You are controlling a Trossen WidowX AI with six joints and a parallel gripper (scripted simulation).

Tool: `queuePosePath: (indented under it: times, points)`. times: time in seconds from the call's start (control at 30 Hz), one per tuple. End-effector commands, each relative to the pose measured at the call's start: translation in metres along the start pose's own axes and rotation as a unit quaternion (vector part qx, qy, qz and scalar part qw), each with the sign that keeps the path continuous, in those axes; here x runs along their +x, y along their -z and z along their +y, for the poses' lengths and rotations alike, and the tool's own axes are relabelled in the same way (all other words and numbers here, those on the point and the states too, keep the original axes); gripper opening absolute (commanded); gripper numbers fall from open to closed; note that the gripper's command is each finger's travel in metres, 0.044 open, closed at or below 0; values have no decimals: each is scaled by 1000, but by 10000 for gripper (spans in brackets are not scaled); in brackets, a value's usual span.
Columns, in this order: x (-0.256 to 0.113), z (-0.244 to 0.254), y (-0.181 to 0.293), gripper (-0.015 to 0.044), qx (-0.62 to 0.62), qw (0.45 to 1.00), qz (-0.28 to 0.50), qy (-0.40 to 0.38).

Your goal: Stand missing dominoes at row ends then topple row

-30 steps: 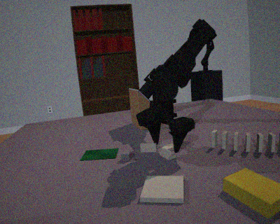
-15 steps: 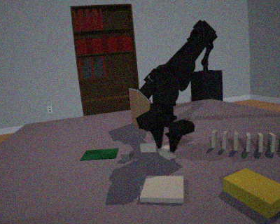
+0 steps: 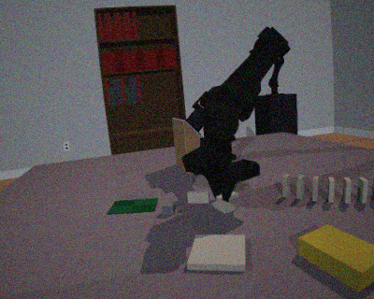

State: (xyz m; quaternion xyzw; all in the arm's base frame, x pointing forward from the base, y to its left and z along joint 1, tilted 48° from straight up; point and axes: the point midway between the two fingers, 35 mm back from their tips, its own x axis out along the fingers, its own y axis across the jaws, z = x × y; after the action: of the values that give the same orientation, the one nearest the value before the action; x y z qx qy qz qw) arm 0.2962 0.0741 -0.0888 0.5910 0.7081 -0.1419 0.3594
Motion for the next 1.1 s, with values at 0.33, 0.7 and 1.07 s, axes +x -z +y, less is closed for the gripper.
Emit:
queuePosePath:
  times: [0.33, 0.7, 1.07]
  points:
    - [-124, 2, 2, 107, 21, 1000, -18, -15]
    - [-160, 1, 9, 107, -12, 1000, -6, 5]
    - [-160, 59, 120, 107, -364, 930, -30, 30]
